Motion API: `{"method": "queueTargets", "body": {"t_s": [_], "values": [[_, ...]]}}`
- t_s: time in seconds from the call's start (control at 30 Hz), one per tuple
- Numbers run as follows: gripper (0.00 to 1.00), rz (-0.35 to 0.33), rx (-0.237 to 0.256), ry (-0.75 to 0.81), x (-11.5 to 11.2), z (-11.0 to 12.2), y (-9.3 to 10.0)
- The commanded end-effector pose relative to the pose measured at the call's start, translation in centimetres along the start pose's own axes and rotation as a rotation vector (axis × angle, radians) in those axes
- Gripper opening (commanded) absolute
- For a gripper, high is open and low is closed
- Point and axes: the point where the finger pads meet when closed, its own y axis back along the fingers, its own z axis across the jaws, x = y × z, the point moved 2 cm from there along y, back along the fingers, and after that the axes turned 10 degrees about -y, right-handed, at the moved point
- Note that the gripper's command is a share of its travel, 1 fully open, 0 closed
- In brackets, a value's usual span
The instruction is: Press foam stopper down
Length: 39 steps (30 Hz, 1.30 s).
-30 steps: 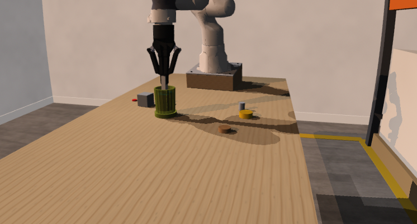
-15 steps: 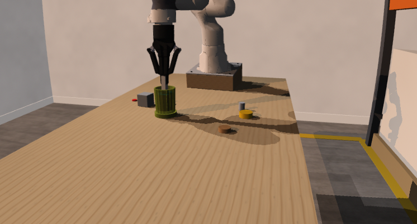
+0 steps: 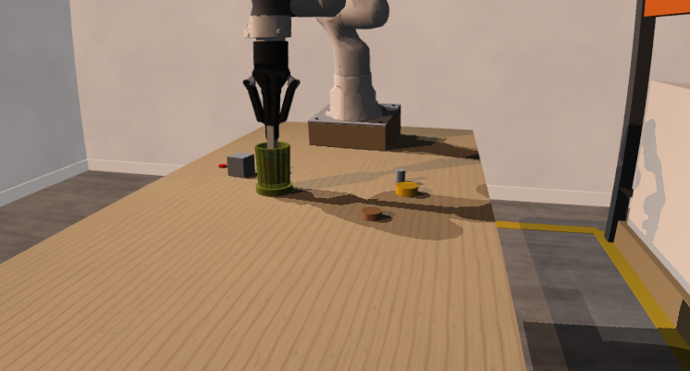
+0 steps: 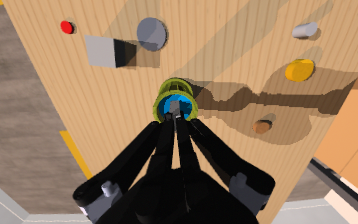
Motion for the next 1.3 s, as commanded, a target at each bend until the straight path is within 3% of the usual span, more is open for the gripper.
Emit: {"method": "queueTargets", "body": {"t_s": [0.0,0.47,1.27], "values": [[0.00,0.024,-0.002,0.000,0.9,0.2,-0.7],[0.00,0.024,-0.002,0.000,0.8,0.2,0.3],[0.00,0.024,-0.002,0.000,-0.3,0.0,6.1]]}}
